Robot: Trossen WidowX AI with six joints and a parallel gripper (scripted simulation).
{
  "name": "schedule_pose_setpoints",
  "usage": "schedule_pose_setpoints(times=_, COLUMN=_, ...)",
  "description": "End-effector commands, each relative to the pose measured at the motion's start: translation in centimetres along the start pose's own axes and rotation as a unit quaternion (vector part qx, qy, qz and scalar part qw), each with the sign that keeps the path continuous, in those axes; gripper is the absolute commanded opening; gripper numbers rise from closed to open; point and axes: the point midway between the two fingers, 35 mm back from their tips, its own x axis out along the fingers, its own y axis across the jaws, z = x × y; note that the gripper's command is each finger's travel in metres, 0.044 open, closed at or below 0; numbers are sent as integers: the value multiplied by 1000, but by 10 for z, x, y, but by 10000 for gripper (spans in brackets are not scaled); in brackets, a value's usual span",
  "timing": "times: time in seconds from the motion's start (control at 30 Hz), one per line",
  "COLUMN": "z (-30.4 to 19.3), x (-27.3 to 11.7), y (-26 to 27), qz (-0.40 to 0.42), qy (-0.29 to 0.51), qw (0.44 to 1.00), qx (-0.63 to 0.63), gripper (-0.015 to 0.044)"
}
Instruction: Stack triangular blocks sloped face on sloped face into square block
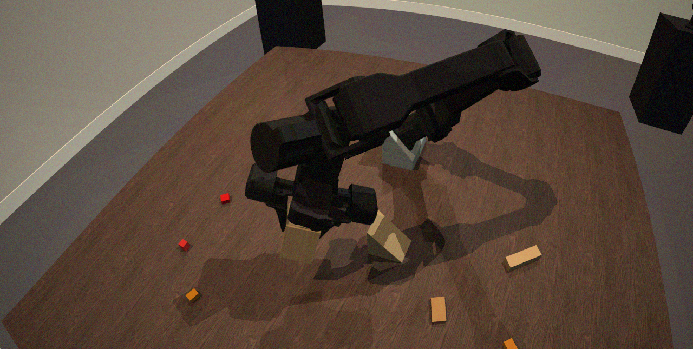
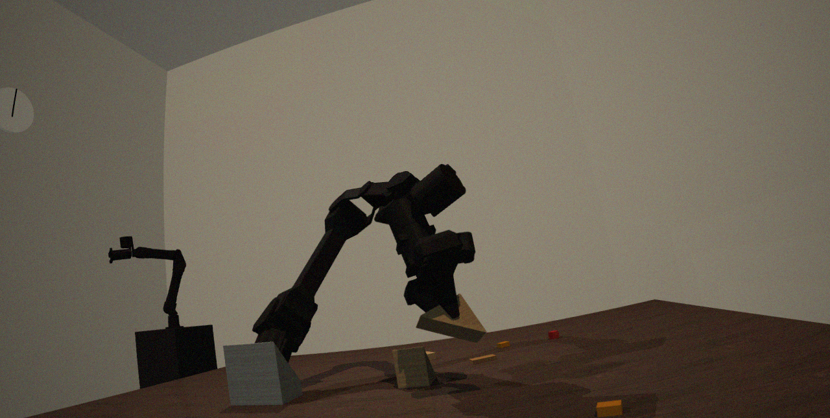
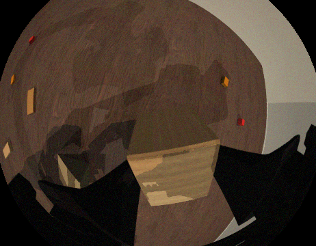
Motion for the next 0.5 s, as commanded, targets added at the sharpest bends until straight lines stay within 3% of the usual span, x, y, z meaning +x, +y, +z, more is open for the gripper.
schedule_pose_setpoints(times=0.0, z=2, x=0, y=-3, qz=8, qy=14, qw=998, qx=-68, gripper=0)
schedule_pose_setpoints(times=0.47, z=5, x=-1, y=-4, qz=54, qy=44, qw=959, qx=-275, gripper=0)
